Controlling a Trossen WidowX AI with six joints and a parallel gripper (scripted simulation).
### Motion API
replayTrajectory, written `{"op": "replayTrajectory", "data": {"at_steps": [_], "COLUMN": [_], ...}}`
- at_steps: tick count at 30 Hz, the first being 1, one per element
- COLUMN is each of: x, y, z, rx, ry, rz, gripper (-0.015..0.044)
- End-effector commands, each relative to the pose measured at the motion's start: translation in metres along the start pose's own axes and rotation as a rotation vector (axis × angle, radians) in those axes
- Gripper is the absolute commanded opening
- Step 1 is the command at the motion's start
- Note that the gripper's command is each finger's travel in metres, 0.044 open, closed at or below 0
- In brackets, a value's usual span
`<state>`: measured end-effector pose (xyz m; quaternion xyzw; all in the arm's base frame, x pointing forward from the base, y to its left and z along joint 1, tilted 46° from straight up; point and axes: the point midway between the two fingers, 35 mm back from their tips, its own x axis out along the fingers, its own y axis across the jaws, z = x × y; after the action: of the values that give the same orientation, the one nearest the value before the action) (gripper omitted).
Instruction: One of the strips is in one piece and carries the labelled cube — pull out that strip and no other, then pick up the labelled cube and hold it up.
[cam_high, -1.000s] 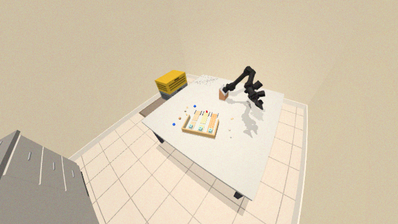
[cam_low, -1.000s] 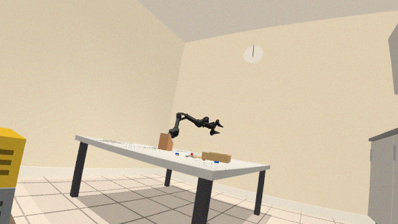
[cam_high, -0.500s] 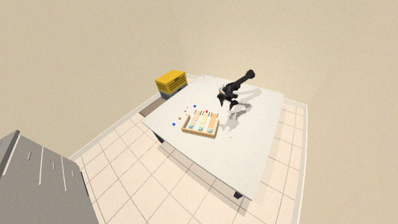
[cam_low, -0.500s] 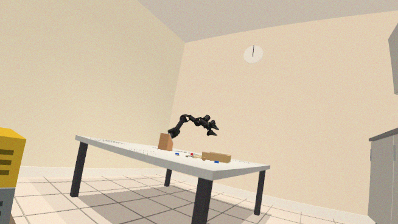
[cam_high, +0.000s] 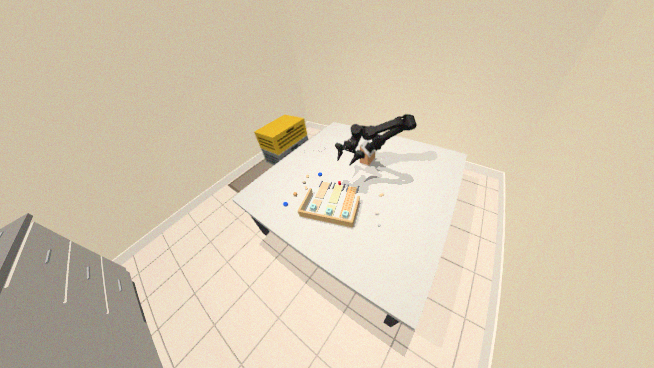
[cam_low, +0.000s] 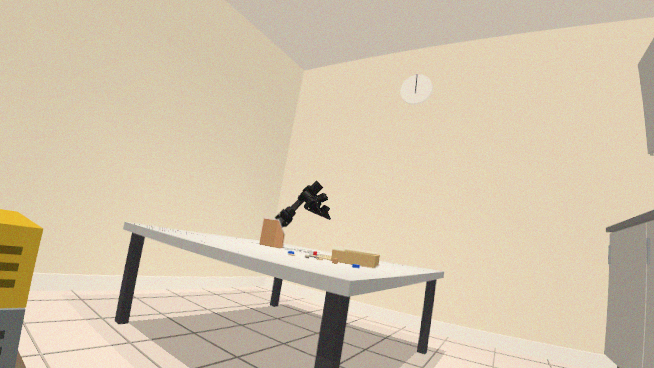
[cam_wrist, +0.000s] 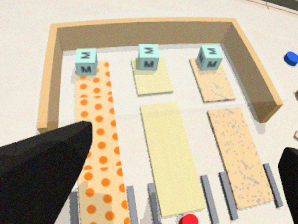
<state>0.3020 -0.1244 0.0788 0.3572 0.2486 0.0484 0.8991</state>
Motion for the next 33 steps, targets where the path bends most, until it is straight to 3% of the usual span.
{"op": "replayTrajectory", "data": {"at_steps": [1, 23, 26, 33], "x": [-0.006, -0.006, 0.007, 0.061], "y": [-0.008, -0.008, -0.006, 0.018], "z": [-0.010, -0.010, -0.012, -0.033], "rx": [0.078, 0.078, 0.053, -0.095], "ry": [0.010, 0.010, 0.086, 0.467], "rz": [0.010, 0.010, 0.012, 0.060], "gripper": [0.0400, 0.0400, 0.0321, 0.0138]}}
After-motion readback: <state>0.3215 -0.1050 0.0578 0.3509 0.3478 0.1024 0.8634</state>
